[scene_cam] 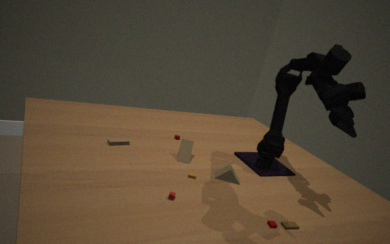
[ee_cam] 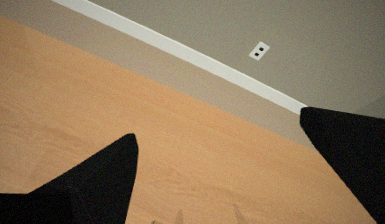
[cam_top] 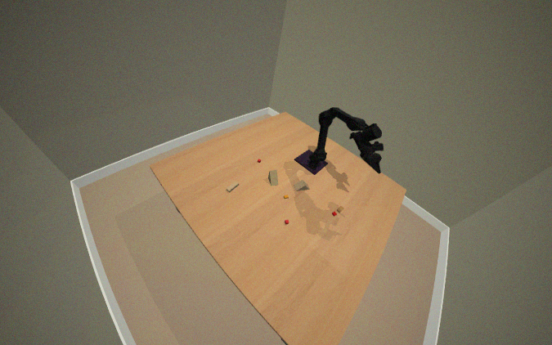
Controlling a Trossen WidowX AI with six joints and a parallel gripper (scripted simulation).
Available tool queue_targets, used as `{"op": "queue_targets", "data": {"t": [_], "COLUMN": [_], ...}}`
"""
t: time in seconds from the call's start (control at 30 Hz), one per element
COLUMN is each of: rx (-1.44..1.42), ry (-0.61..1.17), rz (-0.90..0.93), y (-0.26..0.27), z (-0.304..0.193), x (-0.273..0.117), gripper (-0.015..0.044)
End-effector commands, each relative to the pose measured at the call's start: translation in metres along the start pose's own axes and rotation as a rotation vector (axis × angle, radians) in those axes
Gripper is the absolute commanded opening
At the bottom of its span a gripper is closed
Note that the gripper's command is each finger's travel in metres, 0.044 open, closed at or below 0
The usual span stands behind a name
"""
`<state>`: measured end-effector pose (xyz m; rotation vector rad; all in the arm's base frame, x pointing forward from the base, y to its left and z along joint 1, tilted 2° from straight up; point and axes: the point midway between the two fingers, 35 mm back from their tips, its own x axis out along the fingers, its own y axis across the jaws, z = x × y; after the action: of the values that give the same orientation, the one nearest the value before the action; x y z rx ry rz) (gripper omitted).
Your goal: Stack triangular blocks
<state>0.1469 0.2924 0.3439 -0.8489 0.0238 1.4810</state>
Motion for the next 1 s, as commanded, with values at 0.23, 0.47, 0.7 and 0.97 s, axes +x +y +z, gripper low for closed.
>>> {"op": "queue_targets", "data": {"t": [0.23, 0.47, 0.7, 0.97], "rx": [1.029, 1.766, 2.547, 2.619], "ry": [0.525, 0.806, 1.058, 1.08], "rz": [-0.129, -0.299, -0.496, -0.513], "y": [-0.034, -0.011, 0.042, 0.047], "z": [-0.187, -0.288, -0.353, -0.357], "x": [-0.016, -0.068, -0.135, -0.141], "gripper": [0.044, 0.044, 0.044, 0.044]}}
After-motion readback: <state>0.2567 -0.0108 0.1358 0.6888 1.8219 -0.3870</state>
